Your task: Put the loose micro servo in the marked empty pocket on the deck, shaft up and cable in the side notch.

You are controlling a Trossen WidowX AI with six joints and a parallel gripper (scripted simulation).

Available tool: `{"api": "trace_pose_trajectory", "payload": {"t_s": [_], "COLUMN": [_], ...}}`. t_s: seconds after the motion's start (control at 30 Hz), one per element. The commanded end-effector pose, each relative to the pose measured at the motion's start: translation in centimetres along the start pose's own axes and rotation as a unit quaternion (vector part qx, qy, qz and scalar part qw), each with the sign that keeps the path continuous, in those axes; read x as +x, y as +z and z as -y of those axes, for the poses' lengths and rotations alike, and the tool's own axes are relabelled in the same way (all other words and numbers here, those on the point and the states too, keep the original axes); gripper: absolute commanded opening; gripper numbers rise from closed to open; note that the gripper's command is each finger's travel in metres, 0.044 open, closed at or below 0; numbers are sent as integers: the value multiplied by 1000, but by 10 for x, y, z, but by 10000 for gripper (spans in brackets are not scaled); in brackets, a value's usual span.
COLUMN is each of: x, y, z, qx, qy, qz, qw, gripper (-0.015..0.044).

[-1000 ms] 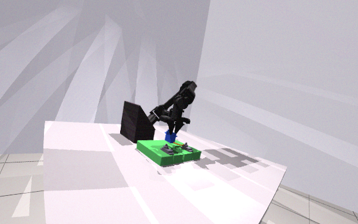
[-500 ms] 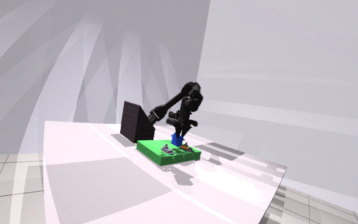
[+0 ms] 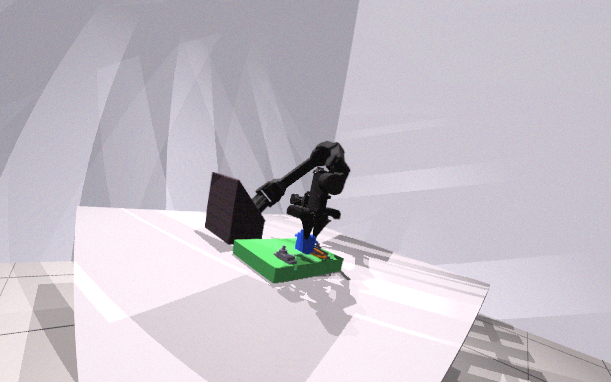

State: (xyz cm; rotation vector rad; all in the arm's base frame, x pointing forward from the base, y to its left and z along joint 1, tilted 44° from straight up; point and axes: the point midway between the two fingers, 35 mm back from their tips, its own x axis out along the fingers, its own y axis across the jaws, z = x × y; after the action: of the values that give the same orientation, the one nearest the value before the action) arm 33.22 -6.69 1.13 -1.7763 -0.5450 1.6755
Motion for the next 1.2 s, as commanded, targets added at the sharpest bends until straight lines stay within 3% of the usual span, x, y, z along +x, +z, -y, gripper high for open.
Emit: {"api": "trace_pose_trajectory", "payload": {"t_s": [0.0, 1.17], "x": [6, 30], "y": [0, 0], "z": [0, 1], "qx": [3, 3], "qy": [-3, -3], "qz": [-1, -1], "qw": [1000, 1000], "gripper": [0, 0]}}
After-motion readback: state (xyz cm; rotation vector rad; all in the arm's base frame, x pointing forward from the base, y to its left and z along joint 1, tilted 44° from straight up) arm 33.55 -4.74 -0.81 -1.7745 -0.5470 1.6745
